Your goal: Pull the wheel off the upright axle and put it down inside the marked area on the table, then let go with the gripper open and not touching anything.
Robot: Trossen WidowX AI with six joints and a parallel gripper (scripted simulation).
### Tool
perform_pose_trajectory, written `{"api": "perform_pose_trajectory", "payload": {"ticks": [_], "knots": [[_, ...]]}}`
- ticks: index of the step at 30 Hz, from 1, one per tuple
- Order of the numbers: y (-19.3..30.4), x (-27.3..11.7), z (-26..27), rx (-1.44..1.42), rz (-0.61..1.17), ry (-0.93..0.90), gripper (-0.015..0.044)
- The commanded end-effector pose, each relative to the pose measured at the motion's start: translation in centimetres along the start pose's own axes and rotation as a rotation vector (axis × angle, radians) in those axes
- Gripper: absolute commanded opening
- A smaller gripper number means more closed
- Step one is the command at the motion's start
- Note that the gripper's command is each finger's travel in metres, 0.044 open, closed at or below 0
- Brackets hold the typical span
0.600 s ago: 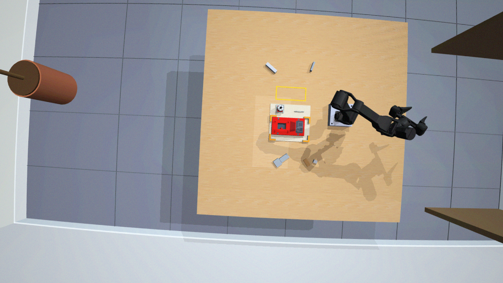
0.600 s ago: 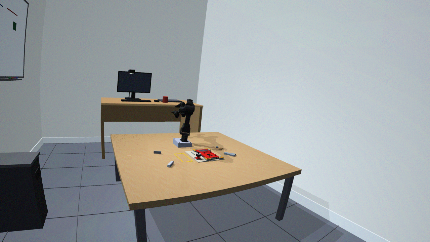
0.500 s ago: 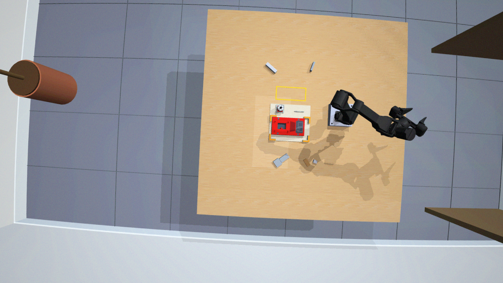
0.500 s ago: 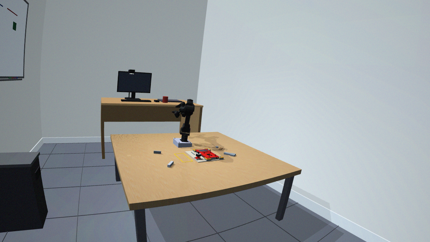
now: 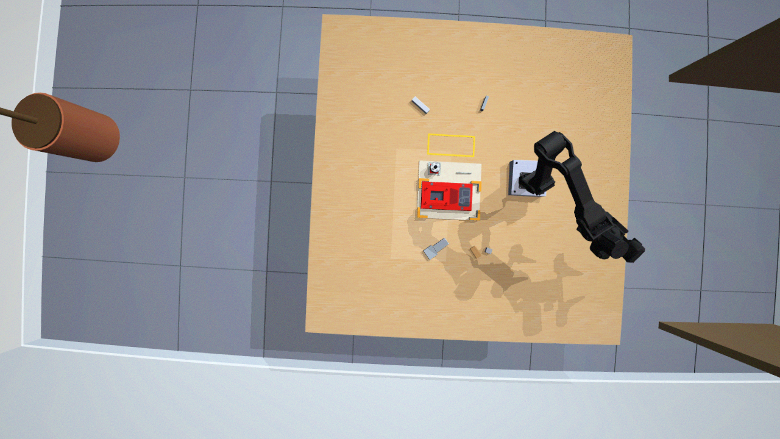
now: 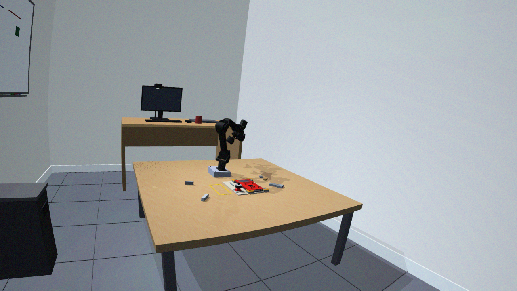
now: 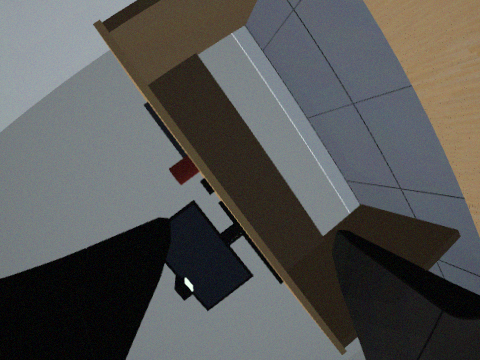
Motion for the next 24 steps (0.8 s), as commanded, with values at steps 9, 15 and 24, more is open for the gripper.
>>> {"api": "perform_pose_trajectory", "payload": {"ticks": [9, 15, 24], "knots": [[-13.3, -10.5, 2.6, -0.030, -0.593, -0.032, 0.0300], [-17.7, -17.8, 1.0, 0.026, -0.833, 0.019, 0.0300], [-20.2, -28.5, -3.6, 0.146, -1.103, 0.133, 0.0300]]}}
Point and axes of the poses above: the point midway between the two fingers, 35 mm back from their tips, its own x axis out along the fingers, its own z axis across the jaws, y = z × x, the point moved 6 cm from there along -x, back along the fingers, and after that the axes turned 1 degree about x, right-handed, at the moved point
